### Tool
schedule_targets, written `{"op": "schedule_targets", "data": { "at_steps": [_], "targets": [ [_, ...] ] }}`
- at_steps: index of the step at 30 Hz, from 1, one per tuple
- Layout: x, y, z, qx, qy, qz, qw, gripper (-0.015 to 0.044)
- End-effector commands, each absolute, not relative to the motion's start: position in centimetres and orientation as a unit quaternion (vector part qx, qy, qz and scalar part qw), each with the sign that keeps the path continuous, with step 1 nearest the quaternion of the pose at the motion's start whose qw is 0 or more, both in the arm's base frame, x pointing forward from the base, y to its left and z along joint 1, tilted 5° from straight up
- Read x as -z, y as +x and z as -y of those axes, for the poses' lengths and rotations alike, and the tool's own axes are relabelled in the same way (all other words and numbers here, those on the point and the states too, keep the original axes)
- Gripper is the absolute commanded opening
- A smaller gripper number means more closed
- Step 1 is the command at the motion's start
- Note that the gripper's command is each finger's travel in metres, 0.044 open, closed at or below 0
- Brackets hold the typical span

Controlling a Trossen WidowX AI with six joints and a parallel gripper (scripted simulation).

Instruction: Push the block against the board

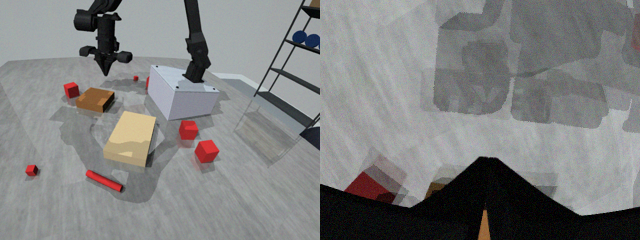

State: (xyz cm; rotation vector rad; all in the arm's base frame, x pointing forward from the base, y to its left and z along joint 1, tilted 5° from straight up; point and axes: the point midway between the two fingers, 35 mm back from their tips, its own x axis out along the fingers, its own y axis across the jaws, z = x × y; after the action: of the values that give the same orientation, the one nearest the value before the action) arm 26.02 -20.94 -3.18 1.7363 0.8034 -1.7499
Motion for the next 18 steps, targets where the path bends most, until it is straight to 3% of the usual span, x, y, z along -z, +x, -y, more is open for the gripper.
{"op": "schedule_targets", "data": {
  "at_steps": [1,18],
  "targets": [
    [3.18,26.02,20.93,0.649,0.644,-0.300,0.273,0.0000],
    [3.11,26.32,20.46,0.538,0.541,-0.471,0.442,0.0000]
  ]
}}
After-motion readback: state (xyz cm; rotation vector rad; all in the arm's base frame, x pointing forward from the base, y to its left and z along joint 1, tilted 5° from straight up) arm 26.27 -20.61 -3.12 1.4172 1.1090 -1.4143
